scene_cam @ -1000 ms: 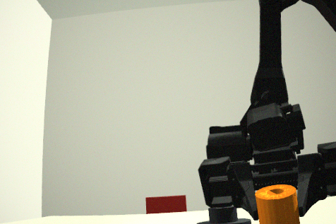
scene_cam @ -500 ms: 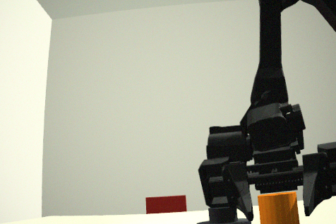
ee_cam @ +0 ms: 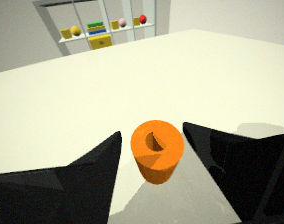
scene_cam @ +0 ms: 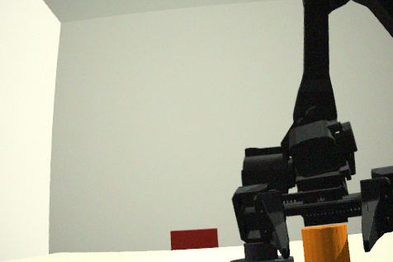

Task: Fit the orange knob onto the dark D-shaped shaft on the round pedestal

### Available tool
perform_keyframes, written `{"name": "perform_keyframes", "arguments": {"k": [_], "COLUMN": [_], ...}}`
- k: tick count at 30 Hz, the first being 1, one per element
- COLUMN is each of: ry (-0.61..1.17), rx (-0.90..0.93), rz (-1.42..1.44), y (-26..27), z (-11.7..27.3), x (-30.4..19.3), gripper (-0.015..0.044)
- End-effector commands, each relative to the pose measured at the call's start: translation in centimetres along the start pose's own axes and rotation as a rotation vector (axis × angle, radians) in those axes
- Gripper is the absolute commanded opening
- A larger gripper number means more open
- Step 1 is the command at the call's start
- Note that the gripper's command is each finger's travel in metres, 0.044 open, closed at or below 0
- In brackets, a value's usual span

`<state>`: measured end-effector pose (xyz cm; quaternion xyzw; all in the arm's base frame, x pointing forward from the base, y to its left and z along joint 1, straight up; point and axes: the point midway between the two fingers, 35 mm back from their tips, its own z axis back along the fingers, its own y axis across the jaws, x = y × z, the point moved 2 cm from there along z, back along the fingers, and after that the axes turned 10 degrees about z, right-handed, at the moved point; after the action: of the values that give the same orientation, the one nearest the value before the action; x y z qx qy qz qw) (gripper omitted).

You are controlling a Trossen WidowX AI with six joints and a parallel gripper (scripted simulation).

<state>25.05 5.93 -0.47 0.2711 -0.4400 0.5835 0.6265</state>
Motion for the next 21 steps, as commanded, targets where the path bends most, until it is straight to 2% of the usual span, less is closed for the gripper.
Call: {"name": "perform_keyframes", "arguments": {"k": [1,2,10,17,21], "ry": [-0.003,-0.003,-0.003,0.000,0.000], "rx": [-0.001,-0.001,-0.001,-0.001,-0.001], "rz": [0.000,0.000,0.000,0.001,0.001], "y": [0.0,0.0,-0.1,-1.3,-1.3], "z": [0.0,0.0,0.1,3.4,3.8], "x": [0.0,0.0,0.2,6.3,7.0], "gripper": [0.0418,0.0440,0.0440,0.0440,0.0440]}}
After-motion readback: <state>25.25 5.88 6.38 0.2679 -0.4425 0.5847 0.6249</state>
